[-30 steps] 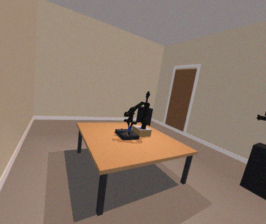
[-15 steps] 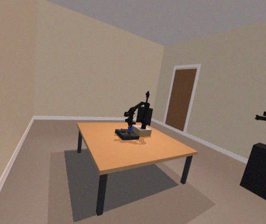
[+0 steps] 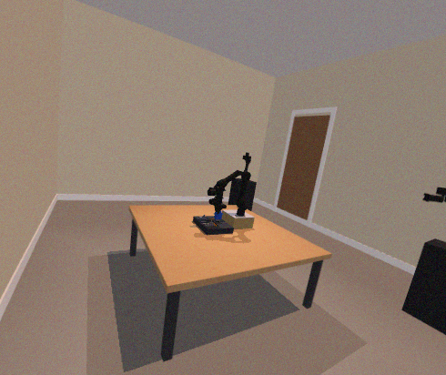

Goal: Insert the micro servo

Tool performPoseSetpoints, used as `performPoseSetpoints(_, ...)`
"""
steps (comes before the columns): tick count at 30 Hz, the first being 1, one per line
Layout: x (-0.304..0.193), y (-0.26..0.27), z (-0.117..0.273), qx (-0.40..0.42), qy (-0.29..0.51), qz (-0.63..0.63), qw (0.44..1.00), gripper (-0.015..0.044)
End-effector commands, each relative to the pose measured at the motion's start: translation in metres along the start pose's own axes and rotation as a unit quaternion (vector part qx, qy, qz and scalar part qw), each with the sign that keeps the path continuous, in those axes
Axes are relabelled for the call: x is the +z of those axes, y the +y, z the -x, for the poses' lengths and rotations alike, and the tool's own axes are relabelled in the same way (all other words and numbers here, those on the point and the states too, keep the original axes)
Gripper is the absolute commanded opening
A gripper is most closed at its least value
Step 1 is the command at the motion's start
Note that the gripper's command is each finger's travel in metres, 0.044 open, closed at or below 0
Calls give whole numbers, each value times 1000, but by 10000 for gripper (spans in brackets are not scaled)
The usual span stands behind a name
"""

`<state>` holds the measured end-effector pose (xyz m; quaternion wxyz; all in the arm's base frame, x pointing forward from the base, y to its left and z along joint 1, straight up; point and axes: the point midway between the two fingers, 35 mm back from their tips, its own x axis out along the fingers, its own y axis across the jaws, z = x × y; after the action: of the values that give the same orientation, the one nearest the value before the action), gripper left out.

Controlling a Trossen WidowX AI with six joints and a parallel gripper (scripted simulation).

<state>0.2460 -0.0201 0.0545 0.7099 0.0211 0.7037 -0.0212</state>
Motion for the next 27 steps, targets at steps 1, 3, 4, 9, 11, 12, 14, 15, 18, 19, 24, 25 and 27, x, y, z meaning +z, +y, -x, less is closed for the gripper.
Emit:
performPoseSetpoints(1, 18, 0, 3, 0, -6, -4, 1000, 0)
performPoseSetpoints(3, 26, 0, 3, 0, -7, -4, 1000, 0)
performPoseSetpoints(4, 30, 0, 3, 0, -7, -4, 1000, 0)
performPoseSetpoints(9, 49, 0, 4, 0, -8, -4, 1000, 0)
performPoseSetpoints(11, 57, 0, 4, 0, -8, -4, 1000, 0)
performPoseSetpoints(12, 61, 0, 4, 0, -8, -4, 1000, 0)
performPoseSetpoints(14, 69, 0, 4, 0, -9, -4, 1000, 0)
performPoseSetpoints(15, 72, 0, 4, 0, -9, -4, 1000, 0)
performPoseSetpoints(18, 83, -1, 5, 0, -9, -4, 1000, 0)
performPoseSetpoints(19, 87, -1, 5, 0, -9, -4, 1000, 0)
performPoseSetpoints(24, 104, -1, 5, 0, -10, -4, 1000, 0)
performPoseSetpoints(25, 106, -1, 5, 0, -10, -4, 1000, 0)
performPoseSetpoints(27, 106, -1, 5, 0, -10, -4, 1000, 0)
